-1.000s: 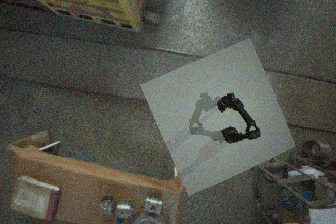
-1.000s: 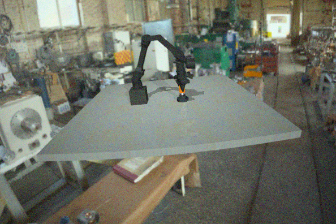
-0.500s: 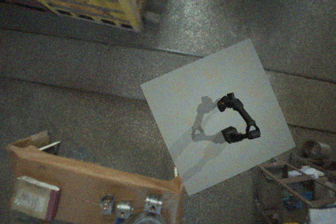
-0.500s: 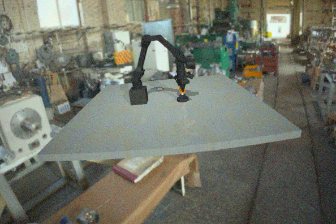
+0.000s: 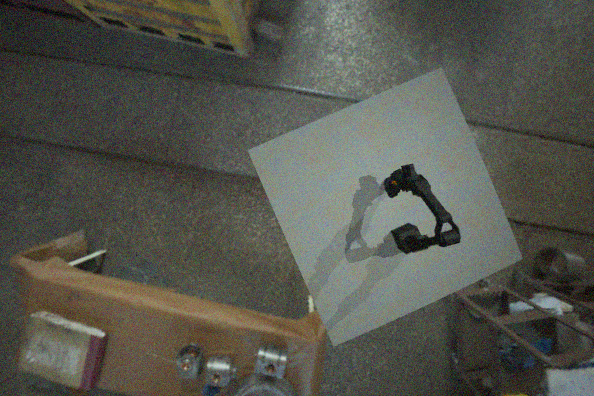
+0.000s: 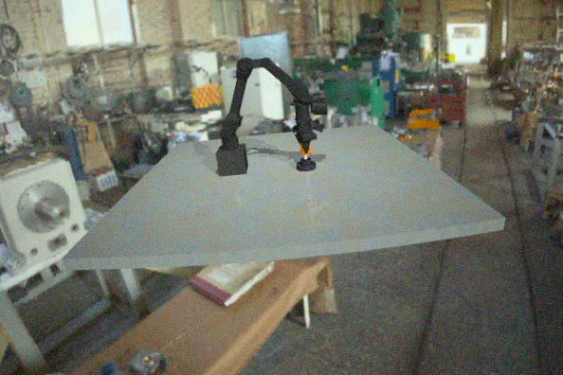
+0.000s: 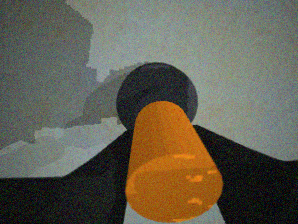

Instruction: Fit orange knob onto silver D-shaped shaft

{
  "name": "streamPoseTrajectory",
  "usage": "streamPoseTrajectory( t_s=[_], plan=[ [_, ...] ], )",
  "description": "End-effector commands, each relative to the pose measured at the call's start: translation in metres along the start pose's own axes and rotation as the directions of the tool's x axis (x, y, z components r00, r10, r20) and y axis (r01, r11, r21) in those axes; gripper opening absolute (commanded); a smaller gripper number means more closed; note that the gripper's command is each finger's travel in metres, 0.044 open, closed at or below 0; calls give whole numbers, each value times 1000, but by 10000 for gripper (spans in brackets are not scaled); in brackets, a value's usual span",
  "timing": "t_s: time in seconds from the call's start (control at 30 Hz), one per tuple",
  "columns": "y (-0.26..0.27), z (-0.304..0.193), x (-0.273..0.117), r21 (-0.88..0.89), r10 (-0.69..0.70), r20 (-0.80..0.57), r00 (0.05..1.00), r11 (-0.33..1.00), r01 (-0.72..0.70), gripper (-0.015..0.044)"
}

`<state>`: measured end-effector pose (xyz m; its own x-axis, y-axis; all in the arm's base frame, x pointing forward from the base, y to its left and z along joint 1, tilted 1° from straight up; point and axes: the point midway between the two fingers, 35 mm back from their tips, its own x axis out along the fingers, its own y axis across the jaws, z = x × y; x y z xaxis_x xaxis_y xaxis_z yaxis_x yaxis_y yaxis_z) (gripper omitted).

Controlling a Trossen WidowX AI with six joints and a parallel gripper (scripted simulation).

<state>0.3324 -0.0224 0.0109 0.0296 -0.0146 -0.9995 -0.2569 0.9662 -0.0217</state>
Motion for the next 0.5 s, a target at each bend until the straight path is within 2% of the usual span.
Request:
streamPoseTrajectory(
  t_s=[0.0, 0.47],
  plan=[
    [0, 2, 1, 20, 1, 2, 1000, 1000, -1, 0],
    [1, -1, 5, 20, 2, 2, 1000, 1000, -2, 0]
  ],
)
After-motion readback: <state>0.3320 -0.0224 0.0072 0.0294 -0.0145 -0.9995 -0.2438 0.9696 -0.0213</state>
